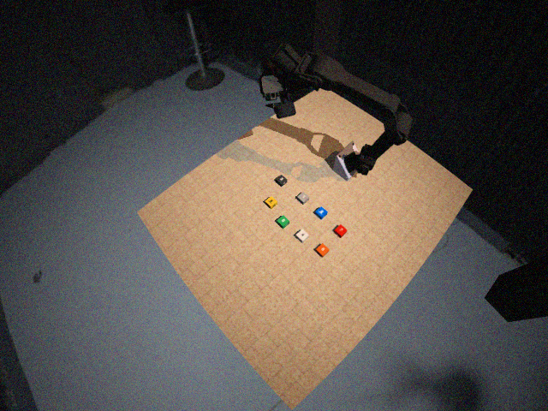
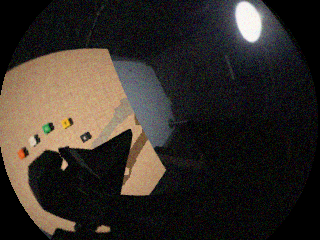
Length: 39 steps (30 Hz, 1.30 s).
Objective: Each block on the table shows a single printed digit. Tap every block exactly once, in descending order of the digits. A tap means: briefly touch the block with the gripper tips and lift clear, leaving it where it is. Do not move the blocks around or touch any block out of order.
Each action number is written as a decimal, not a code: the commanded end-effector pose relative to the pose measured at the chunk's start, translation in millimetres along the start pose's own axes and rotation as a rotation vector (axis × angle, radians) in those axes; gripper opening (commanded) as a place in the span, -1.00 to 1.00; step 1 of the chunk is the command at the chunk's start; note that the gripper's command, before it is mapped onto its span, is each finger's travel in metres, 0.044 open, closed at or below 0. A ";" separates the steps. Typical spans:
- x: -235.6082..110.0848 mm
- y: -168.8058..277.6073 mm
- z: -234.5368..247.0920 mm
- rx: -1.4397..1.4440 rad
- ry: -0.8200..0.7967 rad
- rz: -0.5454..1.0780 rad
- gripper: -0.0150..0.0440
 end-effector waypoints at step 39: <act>5.5 74.5 239.1 -0.212 -0.779 0.450 0.86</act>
Point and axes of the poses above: the point midway between the two fingers, 35 mm back from their tips, its own x axis out along the fingers, its own z axis across the jaws, y = z × x, the point moved 3 cm from there along -x, back along the fingers, and after that the axes turned 14 degrees about x, right-handed, at the moved point
